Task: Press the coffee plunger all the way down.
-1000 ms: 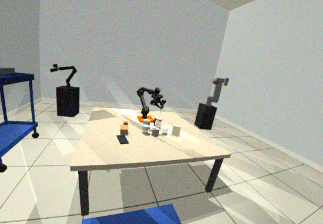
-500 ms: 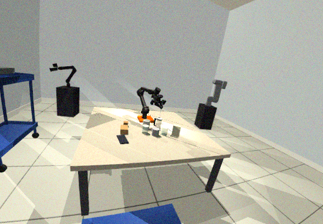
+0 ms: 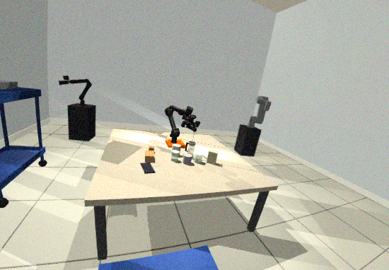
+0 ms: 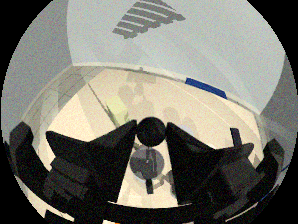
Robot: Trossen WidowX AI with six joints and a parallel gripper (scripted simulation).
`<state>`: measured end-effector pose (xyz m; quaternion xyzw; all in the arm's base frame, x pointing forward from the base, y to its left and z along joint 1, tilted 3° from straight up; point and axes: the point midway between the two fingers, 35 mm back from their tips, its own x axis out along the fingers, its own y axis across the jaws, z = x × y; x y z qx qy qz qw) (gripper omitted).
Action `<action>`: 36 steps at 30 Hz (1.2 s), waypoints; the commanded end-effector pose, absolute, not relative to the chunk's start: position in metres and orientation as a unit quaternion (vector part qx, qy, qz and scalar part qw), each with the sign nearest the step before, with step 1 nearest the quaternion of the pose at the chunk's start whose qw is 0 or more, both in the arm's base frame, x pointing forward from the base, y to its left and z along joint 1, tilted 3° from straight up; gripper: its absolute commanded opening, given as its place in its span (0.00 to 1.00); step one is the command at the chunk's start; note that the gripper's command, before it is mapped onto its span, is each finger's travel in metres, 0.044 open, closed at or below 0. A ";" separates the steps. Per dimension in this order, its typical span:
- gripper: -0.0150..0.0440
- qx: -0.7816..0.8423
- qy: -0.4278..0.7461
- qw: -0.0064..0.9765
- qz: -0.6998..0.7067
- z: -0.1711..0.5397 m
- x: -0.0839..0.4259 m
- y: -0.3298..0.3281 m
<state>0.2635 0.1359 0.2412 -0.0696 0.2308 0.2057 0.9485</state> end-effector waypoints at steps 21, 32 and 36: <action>0.45 -0.077 0.250 0.943 0.207 0.188 0.266 0.135; 0.45 -0.077 0.249 0.943 0.207 0.170 0.268 0.135; 0.45 -0.077 0.249 0.943 0.207 0.164 0.269 0.135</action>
